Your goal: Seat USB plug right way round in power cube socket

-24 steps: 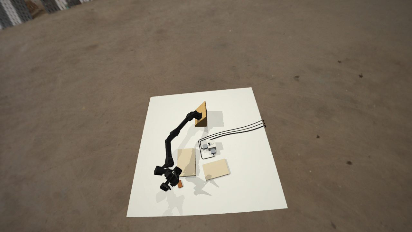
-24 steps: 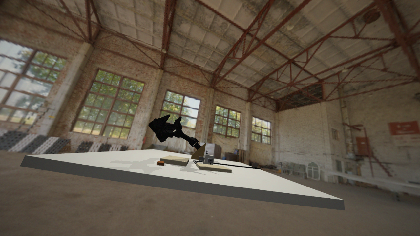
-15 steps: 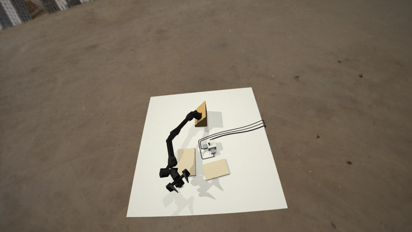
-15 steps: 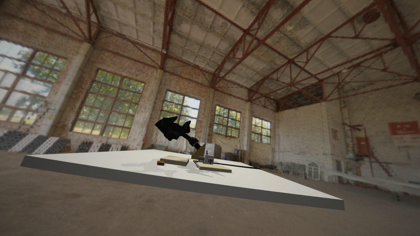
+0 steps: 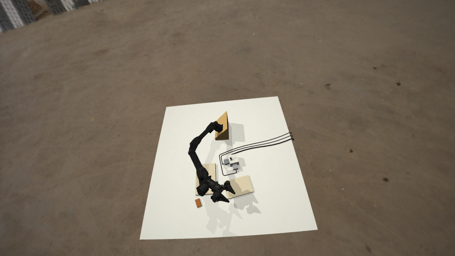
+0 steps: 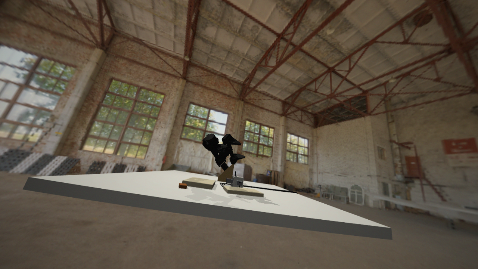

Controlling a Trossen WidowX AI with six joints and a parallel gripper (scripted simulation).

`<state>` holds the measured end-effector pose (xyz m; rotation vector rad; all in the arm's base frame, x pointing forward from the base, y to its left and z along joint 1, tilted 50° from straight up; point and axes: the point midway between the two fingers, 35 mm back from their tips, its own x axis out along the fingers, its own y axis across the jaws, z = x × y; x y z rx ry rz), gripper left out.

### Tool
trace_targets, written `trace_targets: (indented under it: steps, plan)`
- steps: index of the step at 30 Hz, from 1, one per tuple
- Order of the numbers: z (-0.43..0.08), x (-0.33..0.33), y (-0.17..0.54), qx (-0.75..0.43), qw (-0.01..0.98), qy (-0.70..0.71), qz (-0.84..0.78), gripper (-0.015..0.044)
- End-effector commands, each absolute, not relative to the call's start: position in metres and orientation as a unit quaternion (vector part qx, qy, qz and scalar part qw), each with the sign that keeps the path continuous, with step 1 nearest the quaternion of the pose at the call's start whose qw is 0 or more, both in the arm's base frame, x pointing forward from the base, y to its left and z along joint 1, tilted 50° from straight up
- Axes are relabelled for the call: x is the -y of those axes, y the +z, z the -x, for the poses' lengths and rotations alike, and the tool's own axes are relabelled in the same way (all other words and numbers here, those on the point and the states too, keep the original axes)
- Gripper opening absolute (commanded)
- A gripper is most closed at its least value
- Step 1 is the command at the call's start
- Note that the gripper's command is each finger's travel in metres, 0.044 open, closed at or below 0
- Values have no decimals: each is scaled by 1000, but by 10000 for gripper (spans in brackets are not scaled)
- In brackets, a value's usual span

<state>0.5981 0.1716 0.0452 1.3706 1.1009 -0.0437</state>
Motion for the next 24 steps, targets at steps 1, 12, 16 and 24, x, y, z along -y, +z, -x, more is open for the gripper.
trace_targets:
  steps: [1, 12, 16, 24]
  plan:
    - [-541, -189, -2, -548, 747, -29, -377, 440]
    - [-427, -178, -53, -659, 744, 46, 102, 440]
    - [-386, -164, -56, -679, 670, 100, 282, 440]
    - [-318, -129, -38, -663, 400, 229, 590, 440]
